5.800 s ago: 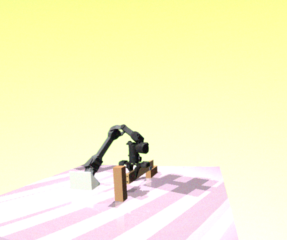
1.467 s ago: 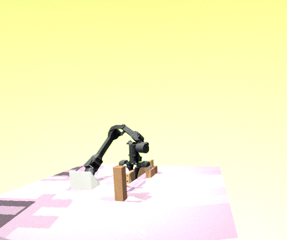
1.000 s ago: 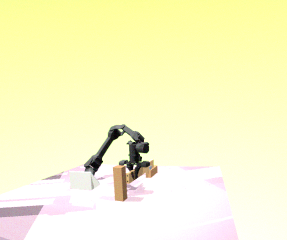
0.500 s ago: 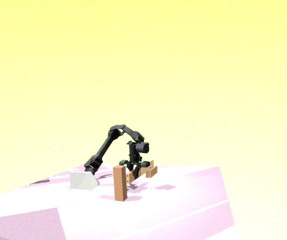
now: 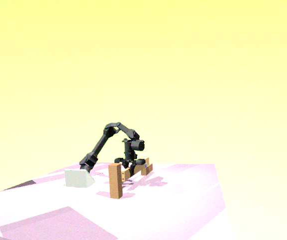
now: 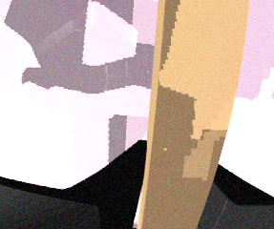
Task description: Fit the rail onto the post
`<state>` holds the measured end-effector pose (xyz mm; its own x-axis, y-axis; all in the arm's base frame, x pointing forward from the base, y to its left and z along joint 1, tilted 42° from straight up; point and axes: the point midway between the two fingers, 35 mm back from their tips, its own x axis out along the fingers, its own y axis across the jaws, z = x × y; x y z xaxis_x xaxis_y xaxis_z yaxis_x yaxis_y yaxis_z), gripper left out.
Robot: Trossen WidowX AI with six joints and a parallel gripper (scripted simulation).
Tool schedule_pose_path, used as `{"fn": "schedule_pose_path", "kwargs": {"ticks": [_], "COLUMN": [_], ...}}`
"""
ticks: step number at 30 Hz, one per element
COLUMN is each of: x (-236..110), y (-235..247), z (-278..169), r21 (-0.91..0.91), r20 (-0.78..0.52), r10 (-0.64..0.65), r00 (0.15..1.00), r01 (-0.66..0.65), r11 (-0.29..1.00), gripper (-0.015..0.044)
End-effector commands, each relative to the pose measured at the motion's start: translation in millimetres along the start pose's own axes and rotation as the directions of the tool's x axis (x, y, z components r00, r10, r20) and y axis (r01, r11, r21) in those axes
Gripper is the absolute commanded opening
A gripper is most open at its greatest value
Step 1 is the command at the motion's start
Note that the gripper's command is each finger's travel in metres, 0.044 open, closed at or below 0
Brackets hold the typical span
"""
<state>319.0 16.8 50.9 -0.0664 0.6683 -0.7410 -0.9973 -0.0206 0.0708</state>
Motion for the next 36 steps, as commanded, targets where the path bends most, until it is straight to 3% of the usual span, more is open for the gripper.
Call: {"fn": "schedule_pose_path", "kwargs": {"ticks": [1,36], "x": [-4.6,-2.7], "y": [-2.0,-1.4], "z": [-1.0,-11.9], "r21": [-0.002,-0.002], "r20": [-0.002,-0.002], "r10": [-0.014,-0.014], "r00": [1.000,1.000], "r01": [0.014,0.014], "r11": [1.000,1.000], "gripper": [0.0000,0.0000]}}
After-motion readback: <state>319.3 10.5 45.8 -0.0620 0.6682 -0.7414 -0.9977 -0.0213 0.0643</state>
